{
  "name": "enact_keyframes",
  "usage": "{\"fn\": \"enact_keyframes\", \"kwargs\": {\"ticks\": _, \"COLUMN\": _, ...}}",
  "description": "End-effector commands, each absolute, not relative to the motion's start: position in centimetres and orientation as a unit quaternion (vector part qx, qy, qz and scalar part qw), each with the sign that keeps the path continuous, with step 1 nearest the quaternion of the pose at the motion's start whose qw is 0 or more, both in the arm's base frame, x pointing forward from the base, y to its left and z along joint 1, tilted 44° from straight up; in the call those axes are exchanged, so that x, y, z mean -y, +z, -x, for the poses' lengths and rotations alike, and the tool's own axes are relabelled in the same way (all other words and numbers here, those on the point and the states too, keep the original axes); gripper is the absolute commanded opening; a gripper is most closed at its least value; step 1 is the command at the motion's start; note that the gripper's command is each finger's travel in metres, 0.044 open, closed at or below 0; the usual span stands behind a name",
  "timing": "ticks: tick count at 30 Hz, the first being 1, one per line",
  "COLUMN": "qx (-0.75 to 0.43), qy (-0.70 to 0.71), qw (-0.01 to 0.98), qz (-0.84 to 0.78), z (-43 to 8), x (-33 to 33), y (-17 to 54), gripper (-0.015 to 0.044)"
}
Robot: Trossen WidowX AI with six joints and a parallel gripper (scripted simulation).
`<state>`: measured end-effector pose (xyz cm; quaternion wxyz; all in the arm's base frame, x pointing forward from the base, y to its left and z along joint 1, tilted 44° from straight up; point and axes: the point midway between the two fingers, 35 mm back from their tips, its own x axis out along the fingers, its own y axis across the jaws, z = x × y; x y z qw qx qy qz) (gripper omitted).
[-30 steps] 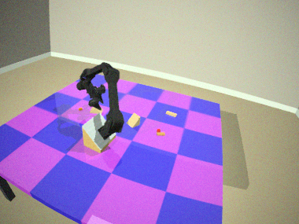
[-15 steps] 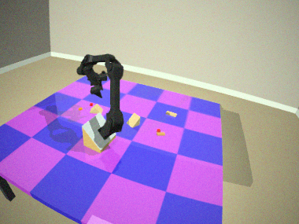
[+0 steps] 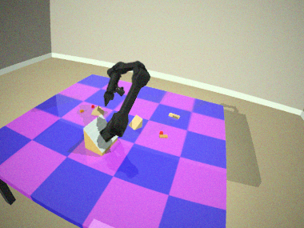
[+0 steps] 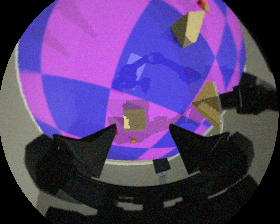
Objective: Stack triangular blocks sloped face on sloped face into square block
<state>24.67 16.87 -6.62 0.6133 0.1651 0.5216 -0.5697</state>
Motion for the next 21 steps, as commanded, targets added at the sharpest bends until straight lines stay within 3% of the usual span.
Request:
{"fn": "enact_keyframes", "kwargs": {"ticks": 1, "qx": -0.646, "qy": -0.478, "qw": 0.51, "qz": -0.306, "z": -25.9, "x": -14.9, "y": -6.1, "gripper": 0.044}}
{"fn": "enact_keyframes", "kwargs": {"ticks": 15, "qx": -0.656, "qy": -0.46, "qw": 0.502, "qz": -0.326, "z": -26.1, "x": -14.7, "y": -6.0, "gripper": 0.044}}
{"fn": "enact_keyframes", "kwargs": {"ticks": 21, "qx": -0.656, "qy": -0.46, "qw": 0.502, "qz": -0.326, "z": -24.9, "x": -14.7, "y": -11.3, "gripper": 0.044}}
